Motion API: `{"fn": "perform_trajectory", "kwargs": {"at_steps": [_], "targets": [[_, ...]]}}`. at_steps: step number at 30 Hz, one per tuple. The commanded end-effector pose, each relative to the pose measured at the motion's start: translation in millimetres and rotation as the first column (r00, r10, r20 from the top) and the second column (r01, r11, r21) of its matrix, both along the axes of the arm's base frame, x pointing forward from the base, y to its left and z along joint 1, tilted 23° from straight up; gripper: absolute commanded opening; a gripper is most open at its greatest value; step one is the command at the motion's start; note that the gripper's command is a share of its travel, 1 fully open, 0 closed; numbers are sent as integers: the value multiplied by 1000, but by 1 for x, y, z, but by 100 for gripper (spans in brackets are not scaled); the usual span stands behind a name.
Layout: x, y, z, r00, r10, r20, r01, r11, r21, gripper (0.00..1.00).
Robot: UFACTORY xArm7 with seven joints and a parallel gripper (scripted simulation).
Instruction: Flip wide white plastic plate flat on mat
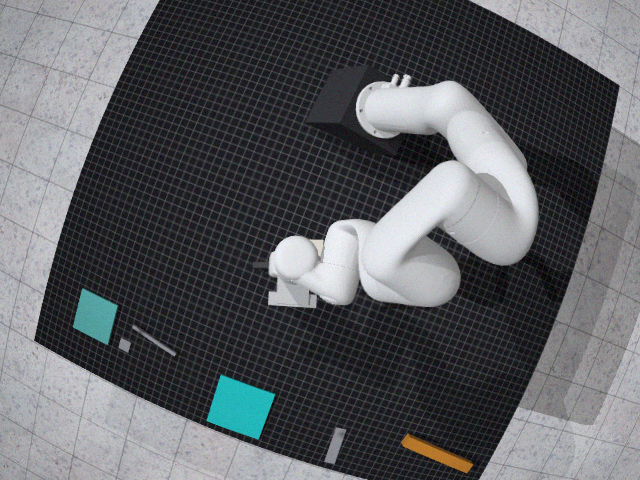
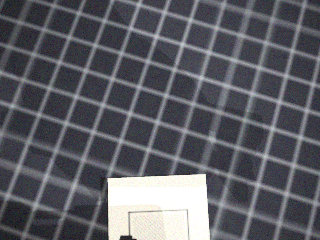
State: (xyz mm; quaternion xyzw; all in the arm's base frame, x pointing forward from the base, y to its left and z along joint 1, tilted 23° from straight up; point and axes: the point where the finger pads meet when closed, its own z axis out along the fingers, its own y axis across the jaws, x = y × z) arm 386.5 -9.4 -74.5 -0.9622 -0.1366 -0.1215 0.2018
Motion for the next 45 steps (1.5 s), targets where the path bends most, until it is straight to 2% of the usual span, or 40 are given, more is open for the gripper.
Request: {"fn": "perform_trajectory", "kwargs": {"at_steps": [1, 6, 29, 36, 37, 38, 45], "targets": [[-10, 13, 3, 996, 56, -74, -58, 998, -18, 100], [-22, 25, 4, 986, 106, -126, -113, 993, -43, 100], [-23, 25, 4, 986, 108, -128, -114, 992, -43, 100], [-65, 11, 0, 985, 109, -131, -115, 992, -45, 100], [-65, 11, 0, 985, 109, -131, -115, 992, -45, 100], [-65, 11, 0, 985, 109, -131, -115, 992, -45, 88], [-65, 11, 0, 985, 109, -131, -115, 992, -45, 88]]}}
